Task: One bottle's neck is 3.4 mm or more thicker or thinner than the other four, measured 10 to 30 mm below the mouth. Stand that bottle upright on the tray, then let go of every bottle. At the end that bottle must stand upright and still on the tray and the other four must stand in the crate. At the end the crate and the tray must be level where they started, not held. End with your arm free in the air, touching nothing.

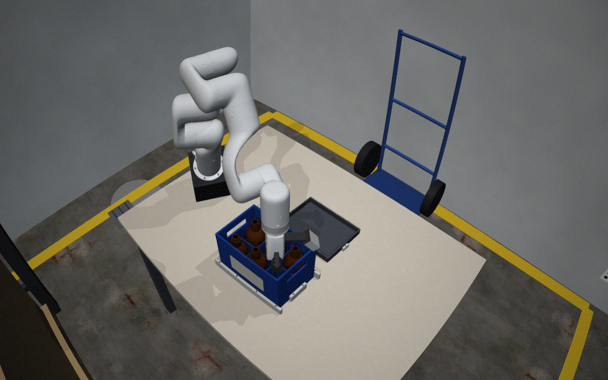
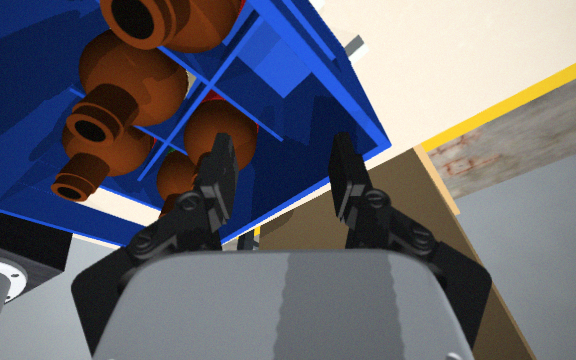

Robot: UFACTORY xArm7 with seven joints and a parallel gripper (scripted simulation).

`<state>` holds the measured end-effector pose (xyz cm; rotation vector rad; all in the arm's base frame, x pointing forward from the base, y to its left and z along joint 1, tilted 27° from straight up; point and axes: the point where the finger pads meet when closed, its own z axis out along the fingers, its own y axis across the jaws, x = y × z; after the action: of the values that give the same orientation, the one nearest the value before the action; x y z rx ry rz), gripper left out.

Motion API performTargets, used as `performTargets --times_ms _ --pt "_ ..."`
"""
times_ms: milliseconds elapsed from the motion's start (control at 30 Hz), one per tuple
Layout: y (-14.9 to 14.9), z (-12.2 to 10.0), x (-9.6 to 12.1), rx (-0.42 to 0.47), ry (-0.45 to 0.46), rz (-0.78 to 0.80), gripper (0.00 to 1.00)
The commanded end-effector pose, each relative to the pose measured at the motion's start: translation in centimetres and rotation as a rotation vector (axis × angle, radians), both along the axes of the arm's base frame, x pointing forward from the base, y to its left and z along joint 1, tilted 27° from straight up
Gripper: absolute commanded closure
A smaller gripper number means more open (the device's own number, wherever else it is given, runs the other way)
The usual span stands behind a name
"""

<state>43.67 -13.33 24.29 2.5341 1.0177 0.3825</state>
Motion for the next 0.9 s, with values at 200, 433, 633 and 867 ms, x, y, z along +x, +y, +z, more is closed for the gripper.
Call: performTargets --times_ms 200,433,633,867 --pt "0.7 2.6 -1.0 -0.001 -0.003 0.0 0.35" --pt "1.0 3.9 -1.6 -0.001 -0.003 0.001 0.35" --pt "1.1 4.2 -1.7 -0.001 -0.003 0.001 0.35" --pt "1.1 4.2 -1.7 -0.001 -0.003 0.001 1.0"
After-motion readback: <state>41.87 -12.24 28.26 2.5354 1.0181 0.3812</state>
